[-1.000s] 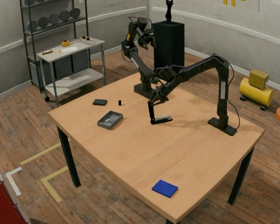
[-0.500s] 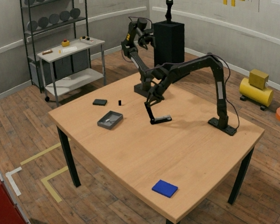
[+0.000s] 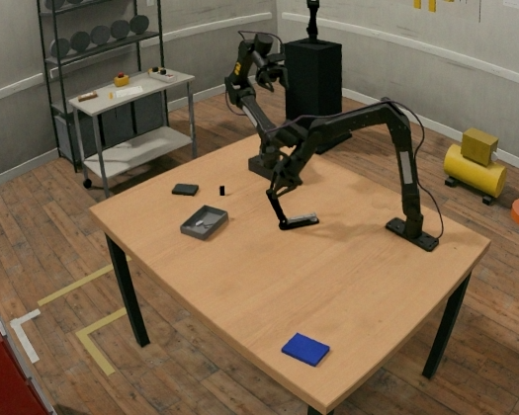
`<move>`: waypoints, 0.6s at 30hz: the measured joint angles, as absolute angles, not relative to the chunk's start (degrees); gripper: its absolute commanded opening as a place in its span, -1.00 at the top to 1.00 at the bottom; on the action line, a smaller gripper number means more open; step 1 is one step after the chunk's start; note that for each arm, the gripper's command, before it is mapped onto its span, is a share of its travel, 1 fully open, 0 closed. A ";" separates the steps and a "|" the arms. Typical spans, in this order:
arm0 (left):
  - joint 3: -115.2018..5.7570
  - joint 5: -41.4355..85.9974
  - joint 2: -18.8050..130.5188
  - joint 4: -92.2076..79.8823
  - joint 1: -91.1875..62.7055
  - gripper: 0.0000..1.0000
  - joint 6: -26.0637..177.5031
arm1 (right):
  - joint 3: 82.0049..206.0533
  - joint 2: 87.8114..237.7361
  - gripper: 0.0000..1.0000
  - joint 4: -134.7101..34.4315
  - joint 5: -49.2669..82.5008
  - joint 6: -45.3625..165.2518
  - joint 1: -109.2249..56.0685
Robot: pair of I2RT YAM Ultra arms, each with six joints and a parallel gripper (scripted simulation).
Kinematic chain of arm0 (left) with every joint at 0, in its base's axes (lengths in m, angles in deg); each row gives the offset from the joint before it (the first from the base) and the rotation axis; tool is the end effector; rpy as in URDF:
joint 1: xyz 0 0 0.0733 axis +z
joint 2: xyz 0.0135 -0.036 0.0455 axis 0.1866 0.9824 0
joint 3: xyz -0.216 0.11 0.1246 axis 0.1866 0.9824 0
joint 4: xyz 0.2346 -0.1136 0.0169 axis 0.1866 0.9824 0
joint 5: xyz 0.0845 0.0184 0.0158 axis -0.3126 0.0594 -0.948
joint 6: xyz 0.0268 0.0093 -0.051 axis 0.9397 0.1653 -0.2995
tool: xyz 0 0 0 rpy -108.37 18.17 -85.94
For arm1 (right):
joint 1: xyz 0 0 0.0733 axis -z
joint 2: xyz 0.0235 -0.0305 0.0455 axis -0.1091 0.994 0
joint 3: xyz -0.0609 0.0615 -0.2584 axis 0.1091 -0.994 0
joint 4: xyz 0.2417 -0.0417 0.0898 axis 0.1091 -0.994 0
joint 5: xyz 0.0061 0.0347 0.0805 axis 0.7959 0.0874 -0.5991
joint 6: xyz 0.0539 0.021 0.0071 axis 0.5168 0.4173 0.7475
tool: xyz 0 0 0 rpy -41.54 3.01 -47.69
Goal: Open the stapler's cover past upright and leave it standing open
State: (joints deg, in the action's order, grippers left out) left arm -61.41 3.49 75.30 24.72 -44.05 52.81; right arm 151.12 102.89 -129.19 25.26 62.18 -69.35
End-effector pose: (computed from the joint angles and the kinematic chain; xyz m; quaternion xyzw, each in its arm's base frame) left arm 0.2349 -0.3112 0.2383 0.2090 0.9272 -0.0744 0.3019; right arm -0.0054 -0.0302 0.4122 -0.4953 0.6978 0.3000 0.4215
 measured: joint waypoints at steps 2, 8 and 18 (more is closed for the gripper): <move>-61.43 3.55 75.30 24.77 -44.05 0.12 52.81 | 151.12 102.89 -0.15 -129.19 25.26 62.18 -69.35; -61.41 3.73 75.30 25.73 -44.08 0.05 52.81 | 151.12 102.89 -0.15 -129.19 25.26 62.18 -69.35; -61.41 3.73 74.19 26.32 -44.08 0.05 52.81 | 151.12 102.89 -0.15 -129.19 25.26 62.18 -69.35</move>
State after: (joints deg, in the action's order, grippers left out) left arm -61.41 3.73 74.19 26.32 -44.08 52.81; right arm 151.12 102.89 -129.19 25.26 62.18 -69.35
